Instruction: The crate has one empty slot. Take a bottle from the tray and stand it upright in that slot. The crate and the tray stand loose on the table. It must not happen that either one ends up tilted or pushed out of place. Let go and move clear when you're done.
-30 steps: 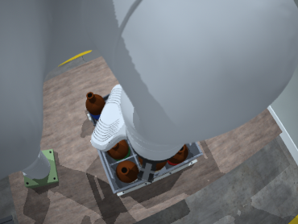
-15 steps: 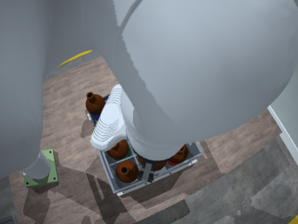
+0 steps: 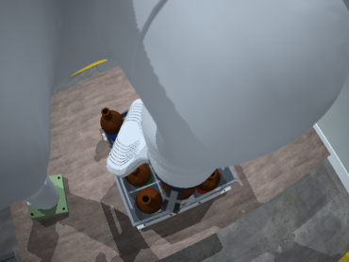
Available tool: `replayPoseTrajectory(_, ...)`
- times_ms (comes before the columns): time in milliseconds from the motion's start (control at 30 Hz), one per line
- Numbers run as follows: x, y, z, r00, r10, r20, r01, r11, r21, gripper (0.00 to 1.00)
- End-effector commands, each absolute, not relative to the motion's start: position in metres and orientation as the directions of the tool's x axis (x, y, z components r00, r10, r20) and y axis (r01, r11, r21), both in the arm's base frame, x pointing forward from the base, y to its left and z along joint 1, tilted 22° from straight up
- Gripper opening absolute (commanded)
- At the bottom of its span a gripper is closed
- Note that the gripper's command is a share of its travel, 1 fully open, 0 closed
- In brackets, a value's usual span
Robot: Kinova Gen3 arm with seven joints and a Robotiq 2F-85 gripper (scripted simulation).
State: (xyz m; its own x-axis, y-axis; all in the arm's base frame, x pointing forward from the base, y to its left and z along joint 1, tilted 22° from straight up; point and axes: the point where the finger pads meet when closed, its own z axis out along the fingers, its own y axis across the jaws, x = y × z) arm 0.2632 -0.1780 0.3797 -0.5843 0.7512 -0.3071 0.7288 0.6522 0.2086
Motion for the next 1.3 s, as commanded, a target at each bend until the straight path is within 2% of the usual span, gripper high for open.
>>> replayPoseTrajectory(0,0.263,-0.178,0.38,-0.584,0.751,-0.308,0.729,0.652,0.209,0.0)
replayPoseTrajectory(1267,0.275,-0.181,0.35,-0.584,0.751,-0.308,0.729,0.652,0.209,0.0)
